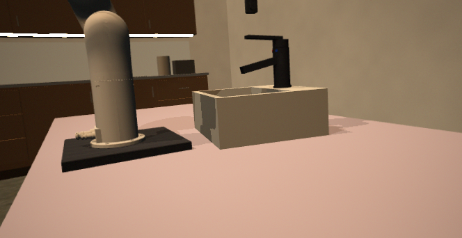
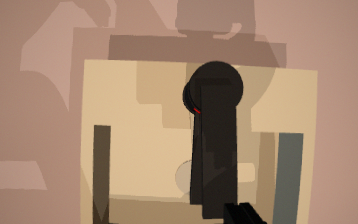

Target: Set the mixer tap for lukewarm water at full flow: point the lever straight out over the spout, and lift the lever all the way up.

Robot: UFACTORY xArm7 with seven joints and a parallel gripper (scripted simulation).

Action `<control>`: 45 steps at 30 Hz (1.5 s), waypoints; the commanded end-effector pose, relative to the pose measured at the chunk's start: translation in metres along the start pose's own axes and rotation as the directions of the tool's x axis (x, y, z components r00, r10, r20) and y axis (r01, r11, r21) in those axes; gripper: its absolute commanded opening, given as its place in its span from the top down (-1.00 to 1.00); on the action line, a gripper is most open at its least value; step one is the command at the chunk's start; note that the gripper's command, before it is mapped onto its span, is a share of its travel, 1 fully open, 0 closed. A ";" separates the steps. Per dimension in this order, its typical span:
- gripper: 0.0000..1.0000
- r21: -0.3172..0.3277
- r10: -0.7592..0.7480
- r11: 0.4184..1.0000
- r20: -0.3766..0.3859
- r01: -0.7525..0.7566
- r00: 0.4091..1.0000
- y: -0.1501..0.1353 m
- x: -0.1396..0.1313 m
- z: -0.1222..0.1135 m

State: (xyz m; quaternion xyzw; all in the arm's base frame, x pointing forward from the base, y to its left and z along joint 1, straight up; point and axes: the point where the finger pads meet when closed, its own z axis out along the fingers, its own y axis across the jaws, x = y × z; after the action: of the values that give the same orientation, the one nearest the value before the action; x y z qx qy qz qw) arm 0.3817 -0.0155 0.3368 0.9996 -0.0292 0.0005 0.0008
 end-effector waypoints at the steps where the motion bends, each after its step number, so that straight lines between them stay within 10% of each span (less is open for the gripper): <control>1: 1.00 0.000 0.000 1.000 -0.004 0.000 1.000 0.000 0.001 -0.002; 27: 1.00 0.000 0.000 1.000 -0.004 0.000 1.000 0.000 0.001 -0.002; 28: -0.34 0.000 0.000 1.000 -0.004 0.000 1.000 0.000 0.001 -0.002; 45: -0.34 0.000 0.000 1.000 -0.004 0.000 1.000 0.000 0.001 -0.002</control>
State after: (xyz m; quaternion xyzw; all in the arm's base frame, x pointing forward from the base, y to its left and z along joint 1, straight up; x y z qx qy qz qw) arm 0.3817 -0.0155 0.3368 0.9996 -0.0292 0.0005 0.0008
